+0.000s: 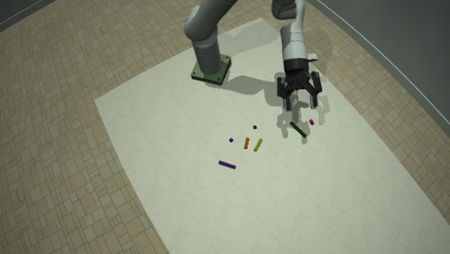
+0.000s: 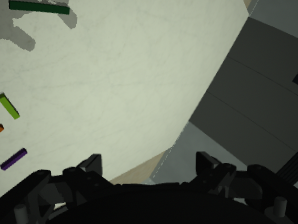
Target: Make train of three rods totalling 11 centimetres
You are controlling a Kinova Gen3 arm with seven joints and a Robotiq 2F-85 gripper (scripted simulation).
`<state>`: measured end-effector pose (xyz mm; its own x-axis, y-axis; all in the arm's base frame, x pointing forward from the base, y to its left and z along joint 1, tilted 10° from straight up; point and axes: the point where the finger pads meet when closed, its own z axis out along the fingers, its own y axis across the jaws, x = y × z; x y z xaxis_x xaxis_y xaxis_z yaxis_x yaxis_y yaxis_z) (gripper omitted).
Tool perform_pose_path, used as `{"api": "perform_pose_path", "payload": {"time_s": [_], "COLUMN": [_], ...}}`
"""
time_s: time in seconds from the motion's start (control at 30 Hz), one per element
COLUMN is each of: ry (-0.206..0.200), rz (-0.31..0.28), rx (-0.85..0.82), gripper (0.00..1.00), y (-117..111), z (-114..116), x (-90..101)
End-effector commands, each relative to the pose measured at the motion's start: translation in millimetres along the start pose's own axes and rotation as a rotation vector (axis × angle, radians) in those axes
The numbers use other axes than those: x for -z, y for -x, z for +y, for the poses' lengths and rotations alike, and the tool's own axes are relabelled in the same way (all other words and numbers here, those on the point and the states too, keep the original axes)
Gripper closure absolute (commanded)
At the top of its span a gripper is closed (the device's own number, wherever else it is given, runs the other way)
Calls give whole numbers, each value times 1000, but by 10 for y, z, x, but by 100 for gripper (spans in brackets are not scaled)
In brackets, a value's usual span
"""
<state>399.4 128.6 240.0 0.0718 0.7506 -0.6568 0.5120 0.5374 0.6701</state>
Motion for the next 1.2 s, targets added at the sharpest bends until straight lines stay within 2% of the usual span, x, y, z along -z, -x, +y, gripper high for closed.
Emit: {"api": "perform_pose_path", "payload": {"time_s": [0.0, 0.1, 0.17, 0.3, 0.4, 0.53, 0.67, 0.73, 0.83, 0.93, 1.03, 1.17], "ry": [-113, -248, -248, -453, -587, -748, -887, -887, -980, -1050, -1101, -1141], "rz": [-38, -52, -52, -73, -88, -107, -128, -128, -144, -160, -175, -192], "rx": [-63, -135, -135, -274, -388, -556, -743, -743, -901, -1055, -1196, -1355], "gripper": [0, 0, 0, 0, 0, 0, 0, 0, 0, 0, 0, 0], "y": [248, 377, 377, 525, 581, 598, 561, 561, 509, 456, 415, 385], "z": [-297, -691, -691, -1288, -1662, -2073, -2377, -2377, -2538, -2630, -2670, -2676], "x": [-219, -346, -346, -432, -425, -362, -276, -276, -215, -180, -172, -191]}}
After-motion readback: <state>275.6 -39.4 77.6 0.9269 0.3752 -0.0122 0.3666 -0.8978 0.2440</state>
